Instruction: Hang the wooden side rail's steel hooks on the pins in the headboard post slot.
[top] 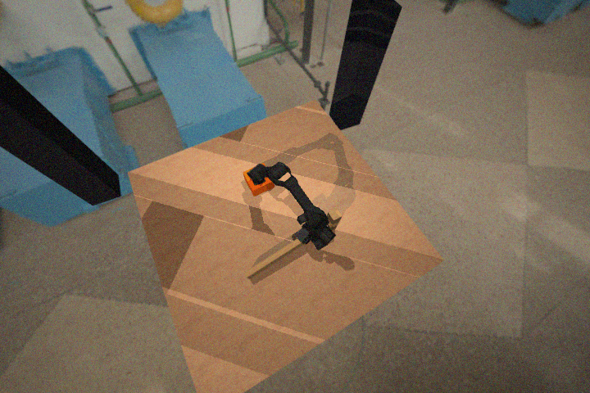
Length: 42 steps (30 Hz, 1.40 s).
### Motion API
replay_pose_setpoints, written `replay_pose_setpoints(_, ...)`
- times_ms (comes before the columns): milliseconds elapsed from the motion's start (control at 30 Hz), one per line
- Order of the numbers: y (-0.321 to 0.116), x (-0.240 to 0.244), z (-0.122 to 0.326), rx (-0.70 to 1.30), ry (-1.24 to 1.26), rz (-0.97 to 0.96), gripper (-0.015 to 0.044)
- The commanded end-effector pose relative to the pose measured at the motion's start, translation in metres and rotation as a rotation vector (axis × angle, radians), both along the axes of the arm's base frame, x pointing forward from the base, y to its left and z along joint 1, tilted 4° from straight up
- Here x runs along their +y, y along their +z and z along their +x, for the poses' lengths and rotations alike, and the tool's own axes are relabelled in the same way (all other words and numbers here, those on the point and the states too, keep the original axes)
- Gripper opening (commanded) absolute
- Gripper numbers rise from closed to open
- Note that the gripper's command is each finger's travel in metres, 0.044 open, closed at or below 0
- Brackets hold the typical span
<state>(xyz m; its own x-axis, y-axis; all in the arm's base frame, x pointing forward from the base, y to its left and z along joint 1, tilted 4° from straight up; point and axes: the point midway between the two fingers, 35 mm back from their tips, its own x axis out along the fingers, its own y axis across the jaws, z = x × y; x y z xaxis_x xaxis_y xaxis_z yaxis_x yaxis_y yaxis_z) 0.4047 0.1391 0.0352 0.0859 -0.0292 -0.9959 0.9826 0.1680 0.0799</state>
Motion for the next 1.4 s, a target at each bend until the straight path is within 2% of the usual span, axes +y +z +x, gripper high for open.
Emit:
replay_pose_setpoints(0,0.0024,0.0026,0.0003,-0.007,0.001,0.007,0.0000)
replay_pose_setpoints(1367,0.0047,0.0064,0.0024,-0.007,0.001,0.007,0.0000)
